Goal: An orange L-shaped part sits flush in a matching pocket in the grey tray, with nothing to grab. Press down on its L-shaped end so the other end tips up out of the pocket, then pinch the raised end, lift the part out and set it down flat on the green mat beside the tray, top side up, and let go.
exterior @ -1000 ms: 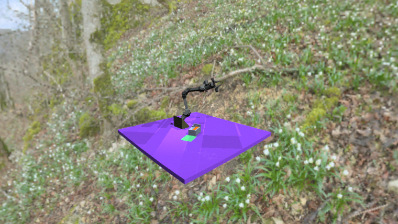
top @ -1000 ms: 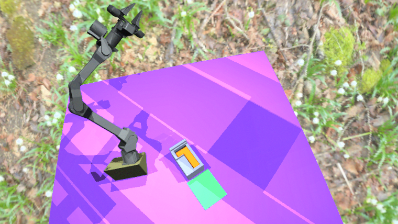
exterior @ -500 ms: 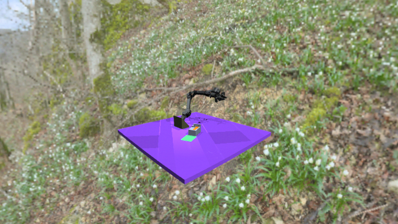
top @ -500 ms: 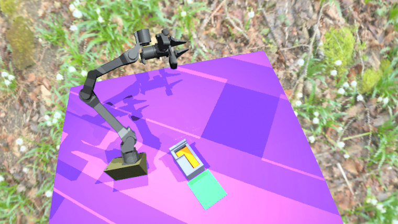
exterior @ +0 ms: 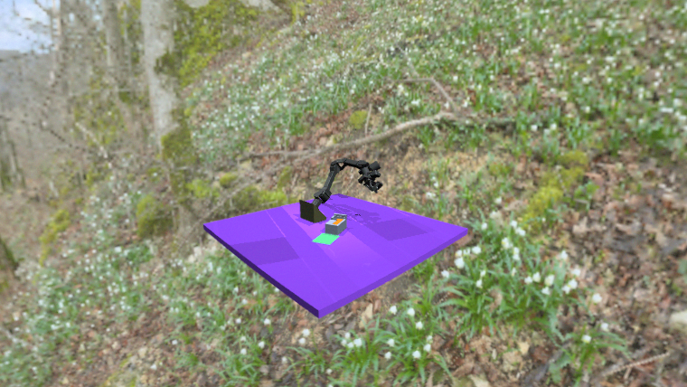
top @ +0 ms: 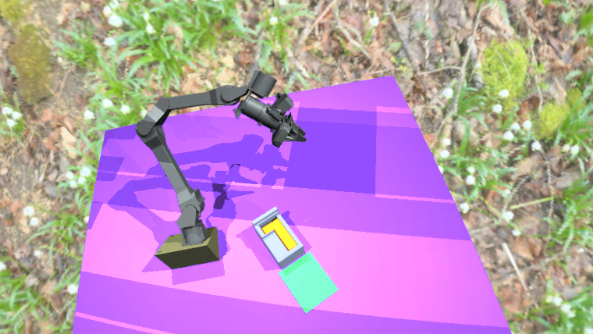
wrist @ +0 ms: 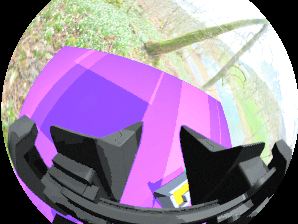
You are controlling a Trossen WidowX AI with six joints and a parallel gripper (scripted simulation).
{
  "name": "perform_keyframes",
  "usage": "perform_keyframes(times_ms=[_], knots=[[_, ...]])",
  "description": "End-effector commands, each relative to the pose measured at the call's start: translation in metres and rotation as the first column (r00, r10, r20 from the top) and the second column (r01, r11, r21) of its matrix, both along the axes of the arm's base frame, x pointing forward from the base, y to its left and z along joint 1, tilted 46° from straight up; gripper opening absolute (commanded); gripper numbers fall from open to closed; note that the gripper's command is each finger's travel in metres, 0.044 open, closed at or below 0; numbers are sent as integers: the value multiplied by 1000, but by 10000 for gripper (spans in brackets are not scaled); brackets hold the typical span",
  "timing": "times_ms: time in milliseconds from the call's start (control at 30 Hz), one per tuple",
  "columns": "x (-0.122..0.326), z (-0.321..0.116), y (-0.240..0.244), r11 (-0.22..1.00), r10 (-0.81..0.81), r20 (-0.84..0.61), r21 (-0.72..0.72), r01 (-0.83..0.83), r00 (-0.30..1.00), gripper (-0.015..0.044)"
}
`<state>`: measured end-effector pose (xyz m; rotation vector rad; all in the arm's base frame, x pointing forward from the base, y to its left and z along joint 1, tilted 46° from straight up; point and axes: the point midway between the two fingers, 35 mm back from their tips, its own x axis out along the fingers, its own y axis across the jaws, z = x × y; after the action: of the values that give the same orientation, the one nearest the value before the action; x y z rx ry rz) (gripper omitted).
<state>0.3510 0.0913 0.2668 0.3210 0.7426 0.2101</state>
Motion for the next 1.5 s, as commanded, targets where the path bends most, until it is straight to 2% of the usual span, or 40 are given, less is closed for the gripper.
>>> perform_keyframes(times_ms=[0,133,300,433,567,1067,1333,1467], knots=[[-13,-70,-27,968,177,-223,-134,-210,959,180],[-33,-111,-45,919,309,-365,-124,-375,878,180],[-67,-151,-62,830,493,-472,4,-557,731,180],[-98,-171,-71,733,651,-457,173,-658,606,180],[-123,-178,-75,634,770,-354,324,-702,531,180],[-124,-180,-73,629,774,-347,330,-704,529,180],[-133,-228,-24,628,775,-344,331,-704,530,180],[-133,-229,-22,628,776,-344,332,-704,530,180]])
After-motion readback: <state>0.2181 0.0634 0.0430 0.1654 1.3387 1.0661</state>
